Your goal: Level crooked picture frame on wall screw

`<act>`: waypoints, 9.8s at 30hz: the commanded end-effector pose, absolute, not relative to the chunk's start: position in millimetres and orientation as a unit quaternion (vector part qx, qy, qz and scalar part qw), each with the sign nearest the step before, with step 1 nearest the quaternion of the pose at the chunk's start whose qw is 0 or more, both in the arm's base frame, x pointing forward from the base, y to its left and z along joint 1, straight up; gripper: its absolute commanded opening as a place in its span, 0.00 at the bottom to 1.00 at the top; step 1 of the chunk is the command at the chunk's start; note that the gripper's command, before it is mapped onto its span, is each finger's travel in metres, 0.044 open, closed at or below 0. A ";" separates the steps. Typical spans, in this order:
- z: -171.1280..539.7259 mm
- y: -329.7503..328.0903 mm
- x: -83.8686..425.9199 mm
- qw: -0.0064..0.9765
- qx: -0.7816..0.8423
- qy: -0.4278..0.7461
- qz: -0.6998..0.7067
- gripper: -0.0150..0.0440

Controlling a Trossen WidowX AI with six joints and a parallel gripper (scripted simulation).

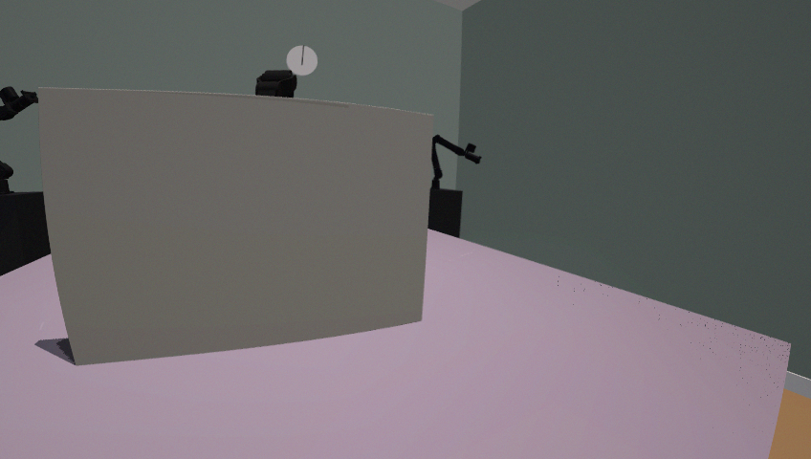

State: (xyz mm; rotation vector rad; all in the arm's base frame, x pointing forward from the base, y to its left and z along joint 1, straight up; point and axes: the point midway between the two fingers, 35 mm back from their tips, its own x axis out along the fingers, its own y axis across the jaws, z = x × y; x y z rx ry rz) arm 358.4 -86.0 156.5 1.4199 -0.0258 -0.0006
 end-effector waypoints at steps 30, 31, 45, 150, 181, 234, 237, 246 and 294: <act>162.0 -85.2 358.4 0.757 0.654 -0.013 -0.002 0.25; 162.4 -85.1 358.4 0.757 0.654 -0.013 -0.002 0.25; 166.9 -84.5 358.4 0.757 0.654 -0.013 -0.002 0.25; 169.0 -90.6 358.2 0.757 0.653 -0.013 -0.002 0.25; 167.6 -90.5 358.3 0.757 0.653 -0.013 -0.002 0.25; 158.3 -93.0 358.3 0.729 0.684 -0.013 -0.003 0.25; 157.9 -93.1 358.3 0.723 0.691 -0.013 -0.003 0.25; 157.2 -93.3 358.3 0.708 0.706 -0.013 -0.002 0.25; 191.2 -86.0 196.2 0.792 0.610 -0.007 -0.008 0.69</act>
